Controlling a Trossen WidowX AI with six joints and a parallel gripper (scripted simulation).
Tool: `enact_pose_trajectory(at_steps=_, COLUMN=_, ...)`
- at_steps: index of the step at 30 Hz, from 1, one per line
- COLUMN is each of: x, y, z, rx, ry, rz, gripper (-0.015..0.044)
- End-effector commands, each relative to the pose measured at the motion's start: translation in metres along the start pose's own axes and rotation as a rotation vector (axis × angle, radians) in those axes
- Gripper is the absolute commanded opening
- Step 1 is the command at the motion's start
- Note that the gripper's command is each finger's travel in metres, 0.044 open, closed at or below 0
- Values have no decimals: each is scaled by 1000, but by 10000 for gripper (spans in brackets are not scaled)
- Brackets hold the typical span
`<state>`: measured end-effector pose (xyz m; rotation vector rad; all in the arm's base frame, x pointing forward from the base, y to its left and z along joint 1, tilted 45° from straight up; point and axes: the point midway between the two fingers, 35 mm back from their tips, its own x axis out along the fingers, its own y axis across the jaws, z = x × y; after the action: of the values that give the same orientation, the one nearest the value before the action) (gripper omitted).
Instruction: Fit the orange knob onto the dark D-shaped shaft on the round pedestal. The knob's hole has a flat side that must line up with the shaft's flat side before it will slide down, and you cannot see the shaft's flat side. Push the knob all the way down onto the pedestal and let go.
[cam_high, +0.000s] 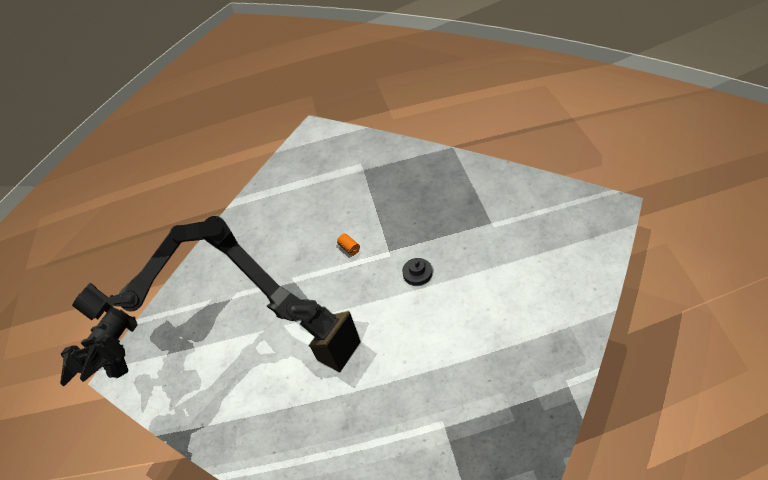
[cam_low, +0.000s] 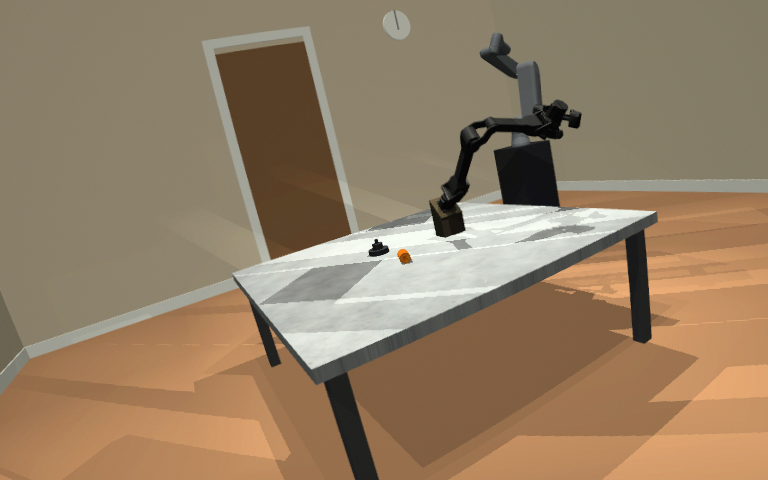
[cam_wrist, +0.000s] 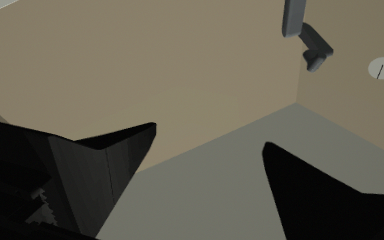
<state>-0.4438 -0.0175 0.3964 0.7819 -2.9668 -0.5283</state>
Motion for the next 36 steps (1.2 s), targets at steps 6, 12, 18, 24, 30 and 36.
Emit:
enact_pose_trajectory(at_steps=6, x=-54, y=76, z=23, rx=1, ry=-62, rz=215, gripper=440)
enact_pose_trajectory(at_steps=12, x=-132, y=143, z=44, rx=-5, ry=-133, rz=449, gripper=440)
enact_pose_trajectory(at_steps=18, x=-226, y=189, z=60, rx=-20, ry=-207, rz=682, gripper=440)
enact_pose_trajectory(at_steps=24, x=-329, y=212, z=75, rx=-53, ry=-320, rz=903, gripper=440)
enact_pose_trajectory(at_steps=30, x=-436, y=213, z=84, rx=-45, ry=-425, rz=1128, gripper=440)
enact_pose_trajectory(at_steps=36, x=-540, y=188, z=86, rx=-43, ry=-563, rz=1359, gripper=440)
